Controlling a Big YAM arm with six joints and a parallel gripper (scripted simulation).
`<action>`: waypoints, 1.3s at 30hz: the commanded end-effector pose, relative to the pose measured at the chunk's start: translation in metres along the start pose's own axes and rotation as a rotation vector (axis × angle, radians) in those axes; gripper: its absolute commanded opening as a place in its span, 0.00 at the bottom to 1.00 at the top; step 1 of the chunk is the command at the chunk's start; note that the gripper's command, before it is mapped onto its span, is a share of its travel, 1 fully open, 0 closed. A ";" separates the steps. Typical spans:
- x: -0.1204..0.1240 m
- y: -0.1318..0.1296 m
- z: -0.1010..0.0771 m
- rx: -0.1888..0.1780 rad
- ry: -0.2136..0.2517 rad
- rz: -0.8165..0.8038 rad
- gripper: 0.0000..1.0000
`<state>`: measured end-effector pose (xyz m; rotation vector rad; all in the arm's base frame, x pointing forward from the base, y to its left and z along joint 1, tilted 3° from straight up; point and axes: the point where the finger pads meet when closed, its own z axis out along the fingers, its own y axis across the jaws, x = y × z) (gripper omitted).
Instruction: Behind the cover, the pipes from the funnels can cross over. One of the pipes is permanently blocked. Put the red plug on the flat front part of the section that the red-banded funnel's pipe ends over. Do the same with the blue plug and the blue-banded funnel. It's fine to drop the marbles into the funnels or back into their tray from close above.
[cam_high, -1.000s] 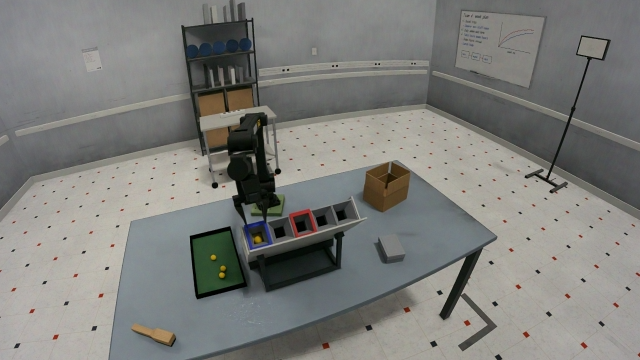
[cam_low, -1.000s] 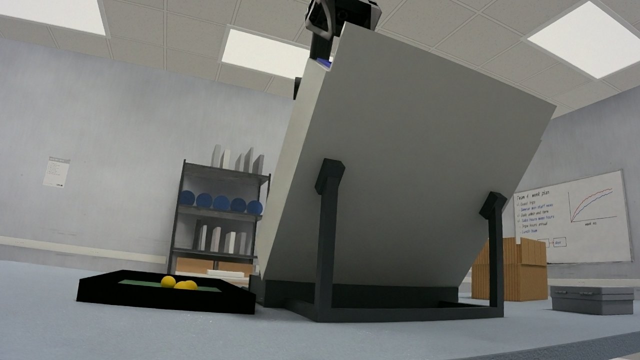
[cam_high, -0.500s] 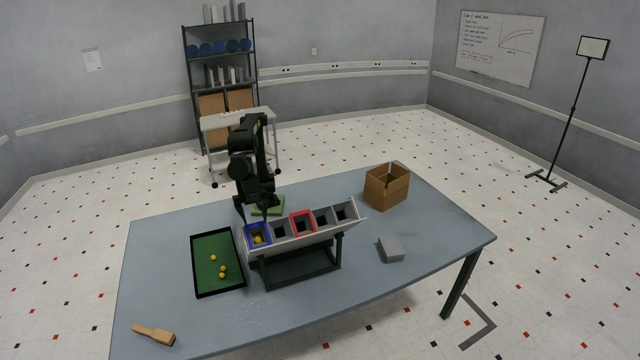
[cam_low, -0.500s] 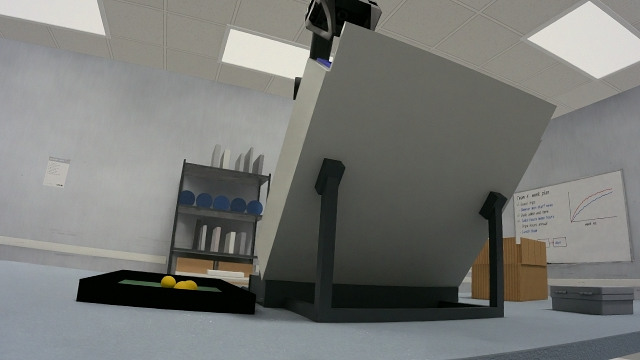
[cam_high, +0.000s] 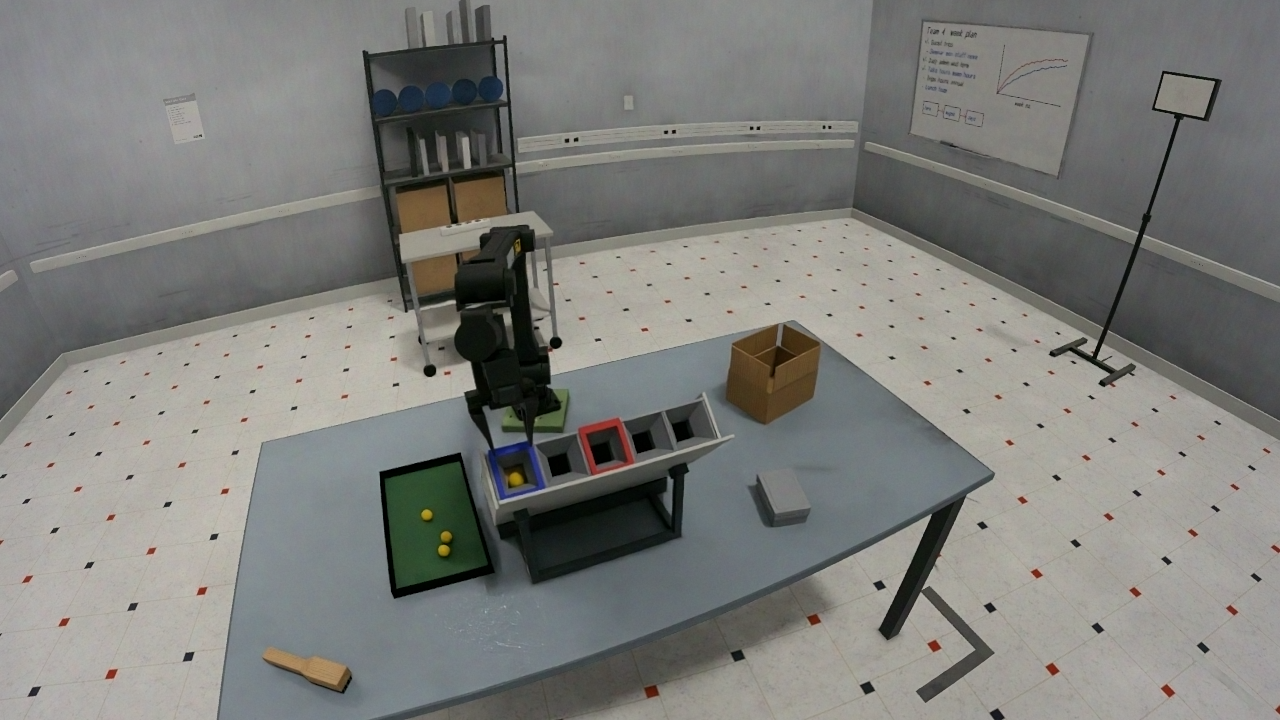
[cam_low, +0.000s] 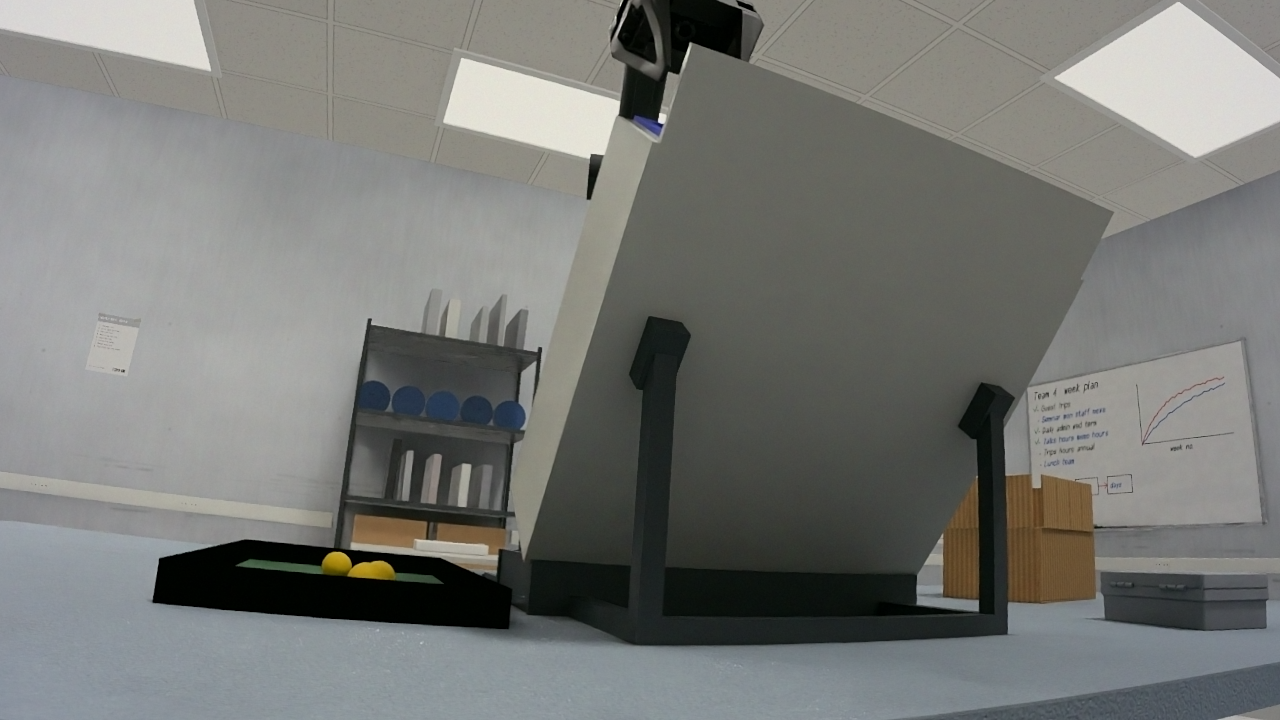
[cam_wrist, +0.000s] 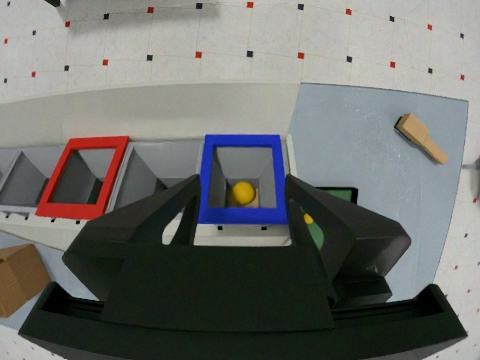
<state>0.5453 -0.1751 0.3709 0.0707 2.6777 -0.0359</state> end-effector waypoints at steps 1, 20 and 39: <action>-0.005 0.000 -0.010 0.005 -0.023 -0.004 0.59; -0.005 0.000 -0.010 0.005 -0.023 -0.004 0.59; -0.017 0.000 -0.039 0.005 -0.023 -0.004 0.59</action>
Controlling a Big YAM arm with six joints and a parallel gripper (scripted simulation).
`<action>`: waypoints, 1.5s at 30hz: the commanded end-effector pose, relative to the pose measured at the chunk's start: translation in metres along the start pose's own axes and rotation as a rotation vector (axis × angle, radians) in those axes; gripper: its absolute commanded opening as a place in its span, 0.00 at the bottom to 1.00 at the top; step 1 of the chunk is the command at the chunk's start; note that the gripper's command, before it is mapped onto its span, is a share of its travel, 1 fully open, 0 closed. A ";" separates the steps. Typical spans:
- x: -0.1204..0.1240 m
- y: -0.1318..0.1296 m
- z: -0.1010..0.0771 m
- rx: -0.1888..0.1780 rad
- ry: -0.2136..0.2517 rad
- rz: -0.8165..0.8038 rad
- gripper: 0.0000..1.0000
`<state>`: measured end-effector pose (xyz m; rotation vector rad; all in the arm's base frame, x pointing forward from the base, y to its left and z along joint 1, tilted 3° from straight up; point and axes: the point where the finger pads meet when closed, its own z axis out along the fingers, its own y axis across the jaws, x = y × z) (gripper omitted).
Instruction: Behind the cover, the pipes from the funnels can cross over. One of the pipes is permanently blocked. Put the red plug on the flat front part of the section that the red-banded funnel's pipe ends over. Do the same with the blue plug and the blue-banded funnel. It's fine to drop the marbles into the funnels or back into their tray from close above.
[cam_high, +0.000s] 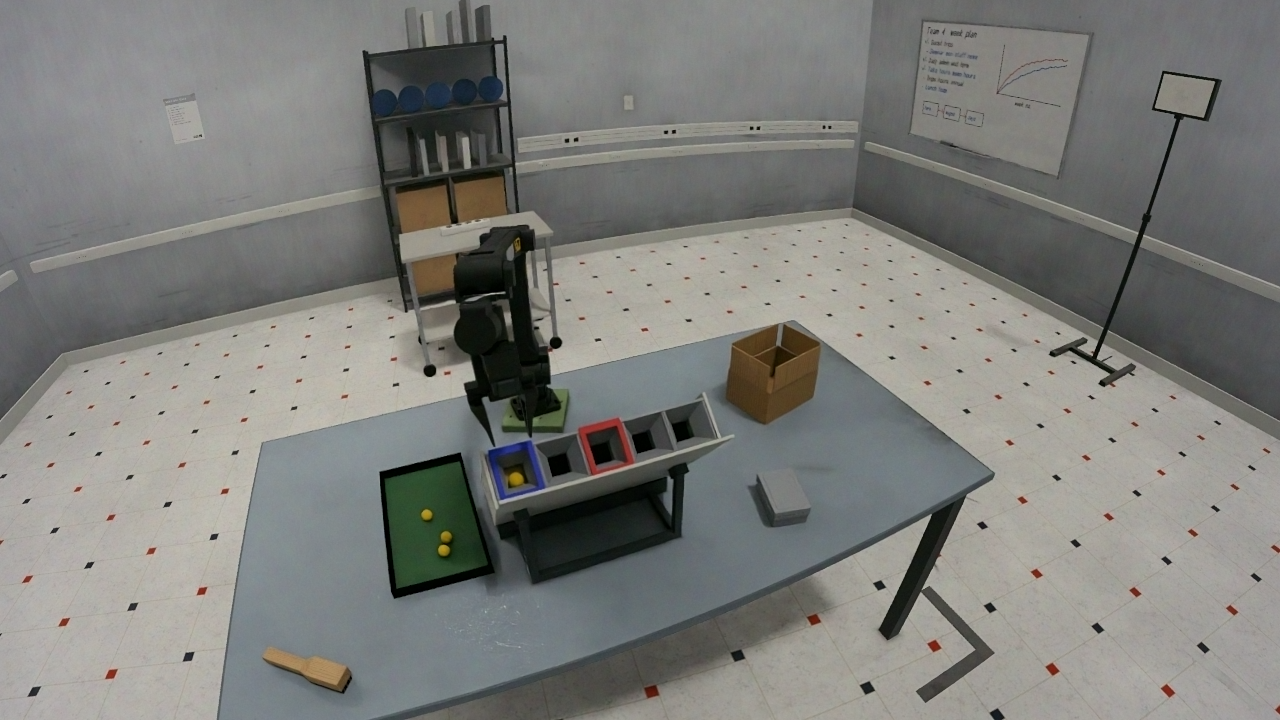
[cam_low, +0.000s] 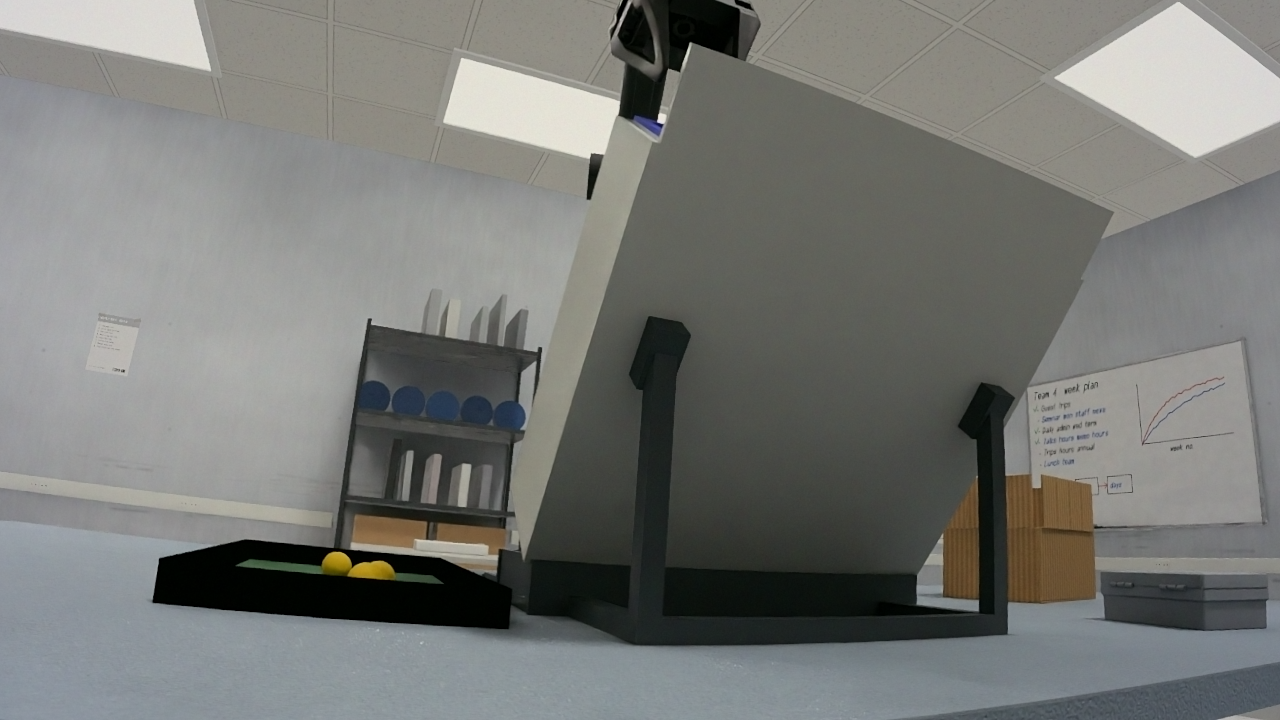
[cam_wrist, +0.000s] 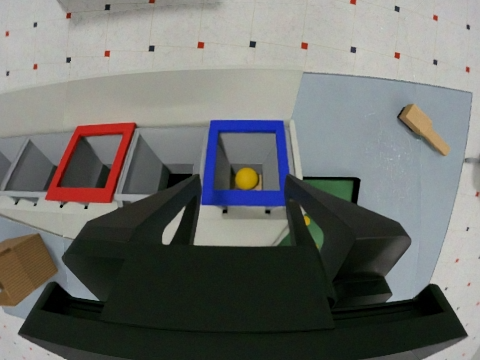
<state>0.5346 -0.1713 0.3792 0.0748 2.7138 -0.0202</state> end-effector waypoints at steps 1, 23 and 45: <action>-0.022 -0.002 -0.028 0.015 -0.059 -0.008 0.59; -0.023 -0.002 -0.027 0.016 -0.062 -0.008 0.59; -0.023 -0.002 -0.027 0.016 -0.061 -0.008 0.59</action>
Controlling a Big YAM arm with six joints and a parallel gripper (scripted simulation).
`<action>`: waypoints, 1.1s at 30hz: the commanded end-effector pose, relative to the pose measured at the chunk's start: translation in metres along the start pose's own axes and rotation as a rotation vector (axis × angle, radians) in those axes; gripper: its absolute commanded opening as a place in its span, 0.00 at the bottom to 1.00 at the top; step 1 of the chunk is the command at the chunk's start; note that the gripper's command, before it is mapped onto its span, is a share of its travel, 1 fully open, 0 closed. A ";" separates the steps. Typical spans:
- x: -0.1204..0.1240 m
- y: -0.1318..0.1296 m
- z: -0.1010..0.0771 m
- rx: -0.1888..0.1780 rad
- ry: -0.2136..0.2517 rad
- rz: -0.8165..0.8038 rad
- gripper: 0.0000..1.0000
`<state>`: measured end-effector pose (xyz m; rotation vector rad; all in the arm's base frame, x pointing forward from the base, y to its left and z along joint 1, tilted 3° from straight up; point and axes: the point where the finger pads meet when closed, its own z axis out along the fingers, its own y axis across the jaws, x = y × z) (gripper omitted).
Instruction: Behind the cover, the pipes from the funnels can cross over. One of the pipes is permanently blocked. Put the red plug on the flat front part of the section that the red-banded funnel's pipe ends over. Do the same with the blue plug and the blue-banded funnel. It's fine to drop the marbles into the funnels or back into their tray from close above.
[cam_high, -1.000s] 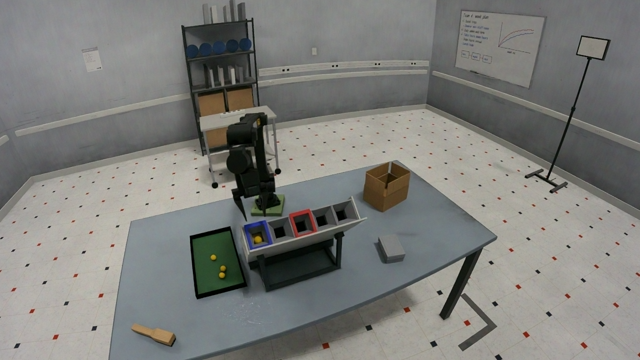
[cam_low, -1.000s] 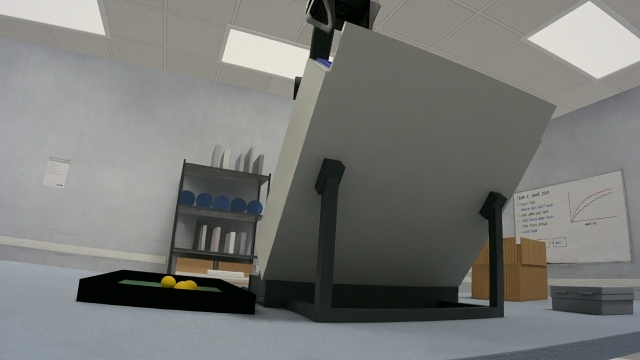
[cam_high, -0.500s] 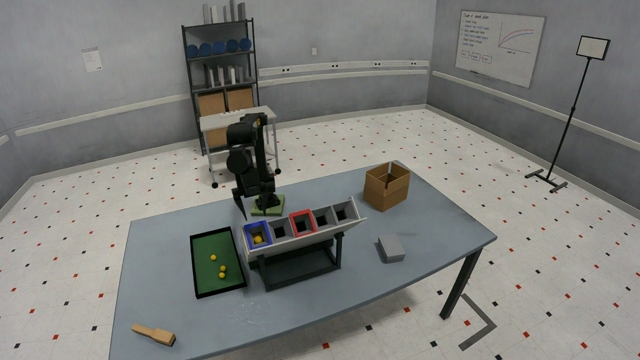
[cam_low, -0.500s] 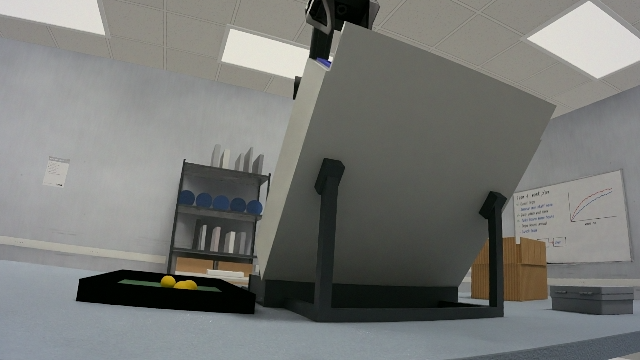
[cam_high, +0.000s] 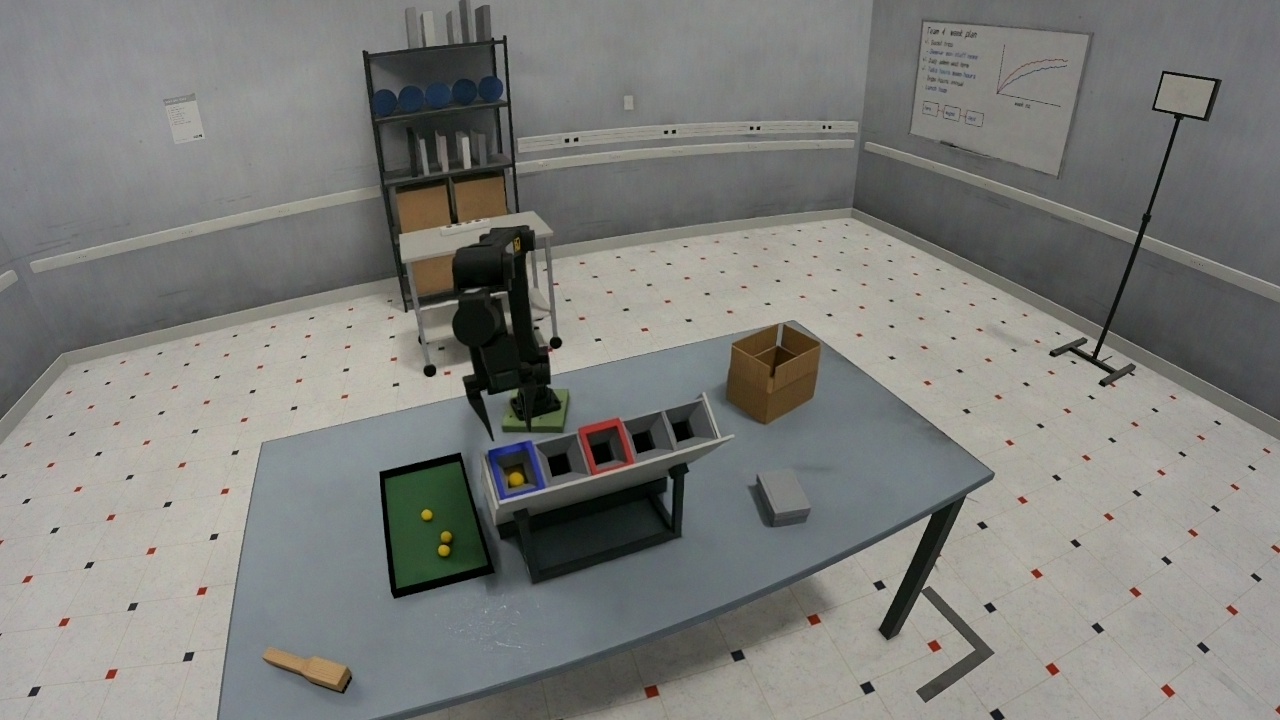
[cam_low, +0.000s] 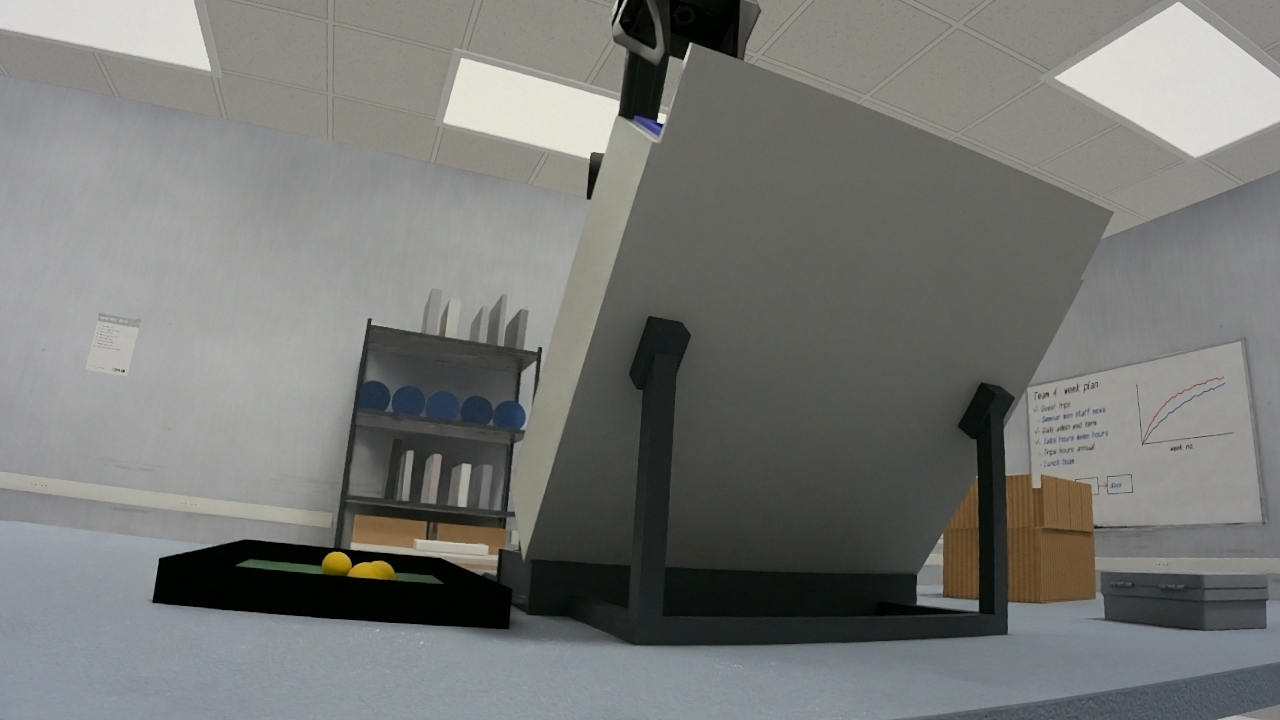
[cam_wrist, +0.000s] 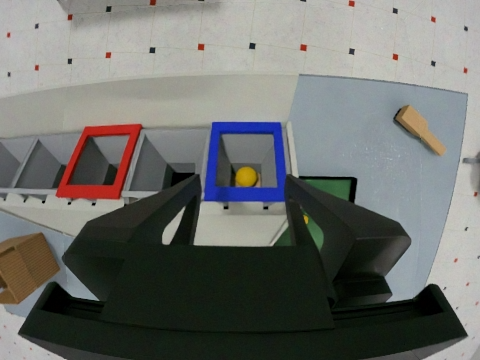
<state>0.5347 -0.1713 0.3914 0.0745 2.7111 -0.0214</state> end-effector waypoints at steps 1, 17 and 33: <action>-0.018 -0.002 -0.016 0.015 -0.060 -0.008 0.59; -0.017 -0.002 -0.016 0.012 -0.047 -0.007 0.59; -0.022 -0.002 -0.019 0.015 -0.056 -0.008 0.59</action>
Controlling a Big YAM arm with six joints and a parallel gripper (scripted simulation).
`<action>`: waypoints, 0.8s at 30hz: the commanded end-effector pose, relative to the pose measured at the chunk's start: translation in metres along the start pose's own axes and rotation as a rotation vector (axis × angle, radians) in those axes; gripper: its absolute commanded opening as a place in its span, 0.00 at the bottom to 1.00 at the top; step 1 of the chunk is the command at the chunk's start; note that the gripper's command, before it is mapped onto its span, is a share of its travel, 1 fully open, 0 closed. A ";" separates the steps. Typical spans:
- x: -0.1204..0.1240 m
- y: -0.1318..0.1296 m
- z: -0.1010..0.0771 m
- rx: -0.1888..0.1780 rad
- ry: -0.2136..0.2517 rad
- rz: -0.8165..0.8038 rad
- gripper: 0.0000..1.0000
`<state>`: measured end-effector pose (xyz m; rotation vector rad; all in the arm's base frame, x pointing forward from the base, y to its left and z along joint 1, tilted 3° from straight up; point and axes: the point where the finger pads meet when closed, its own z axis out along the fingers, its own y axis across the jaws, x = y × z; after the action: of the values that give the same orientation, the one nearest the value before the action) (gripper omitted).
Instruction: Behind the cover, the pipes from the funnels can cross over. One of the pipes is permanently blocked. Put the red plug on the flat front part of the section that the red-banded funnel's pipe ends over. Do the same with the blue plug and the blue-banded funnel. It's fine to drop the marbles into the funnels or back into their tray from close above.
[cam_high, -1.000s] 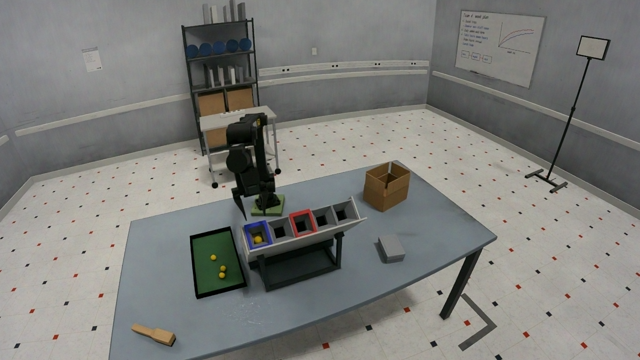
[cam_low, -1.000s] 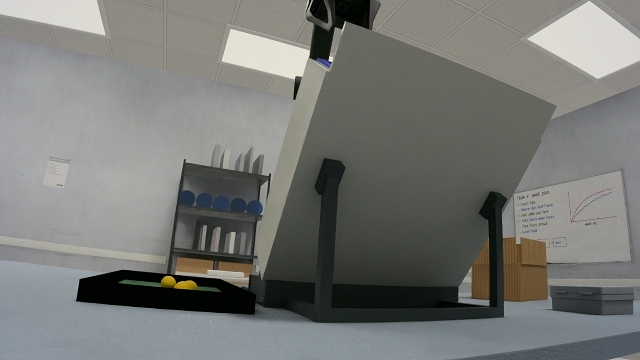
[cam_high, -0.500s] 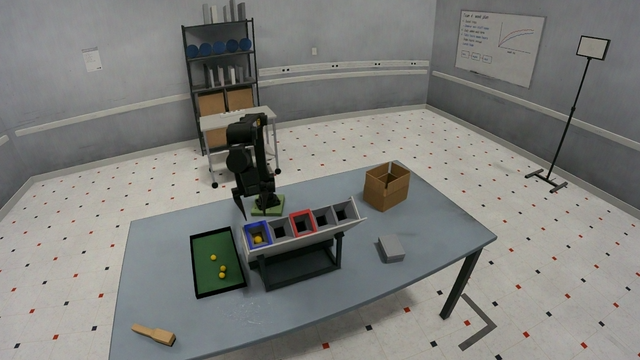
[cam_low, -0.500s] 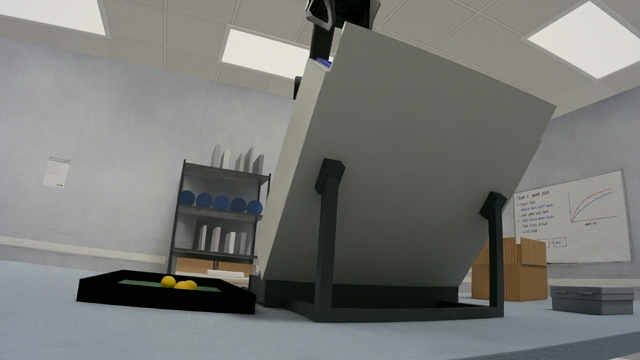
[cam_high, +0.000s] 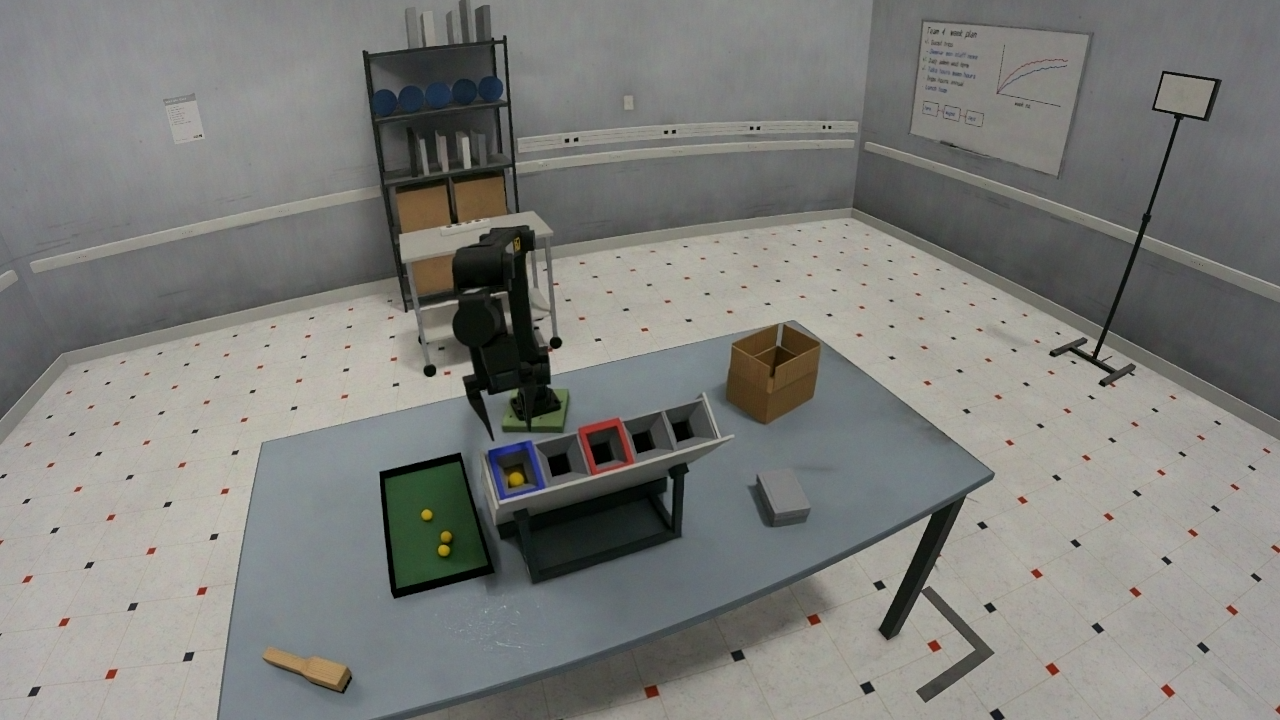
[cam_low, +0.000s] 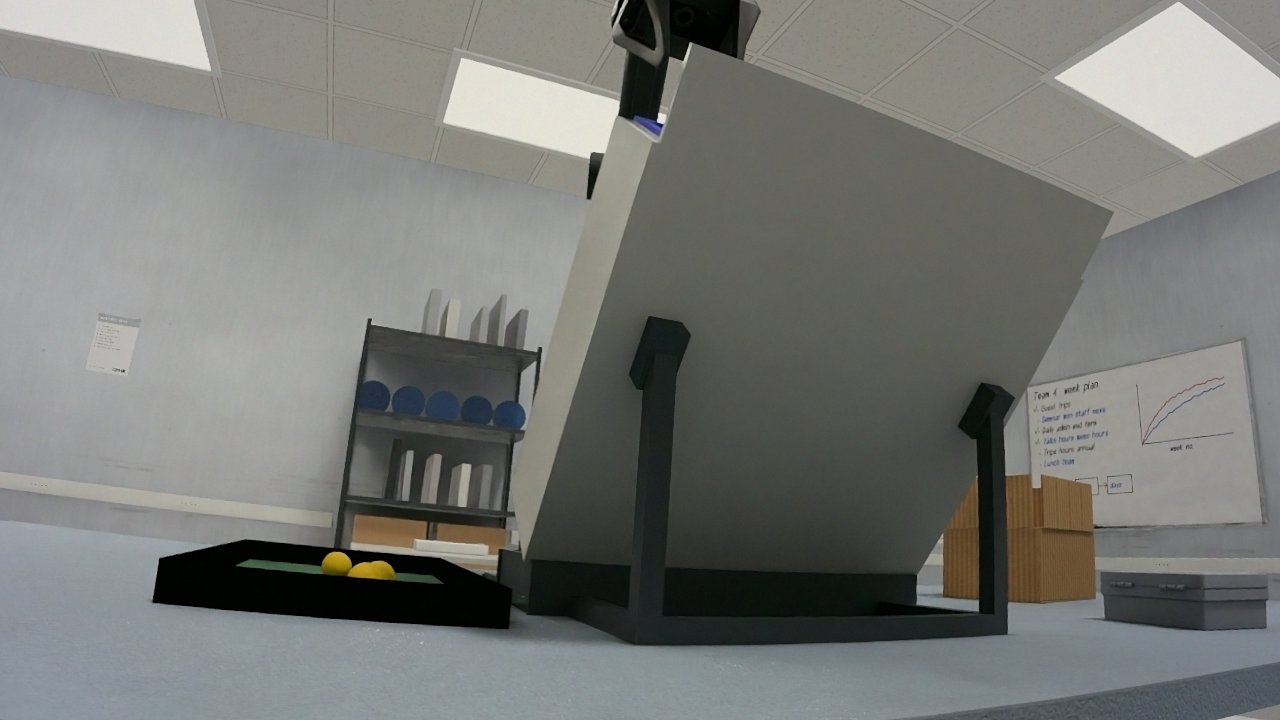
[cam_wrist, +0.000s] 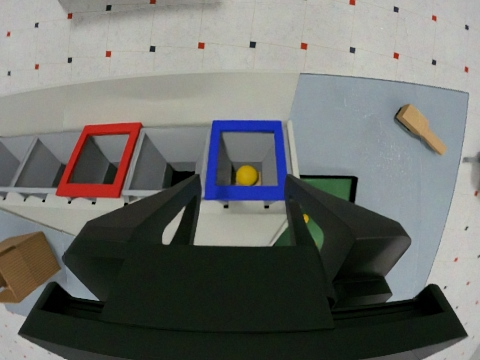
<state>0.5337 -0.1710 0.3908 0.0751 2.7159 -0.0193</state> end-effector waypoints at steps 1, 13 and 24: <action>-0.024 -0.002 -0.019 0.017 -0.063 -0.008 0.59; -0.029 -0.003 -0.022 0.020 -0.073 -0.009 0.59; -0.035 -0.004 -0.024 0.019 -0.073 -0.009 0.59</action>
<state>0.5448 -0.1750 0.4039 0.0715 2.6847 -0.0329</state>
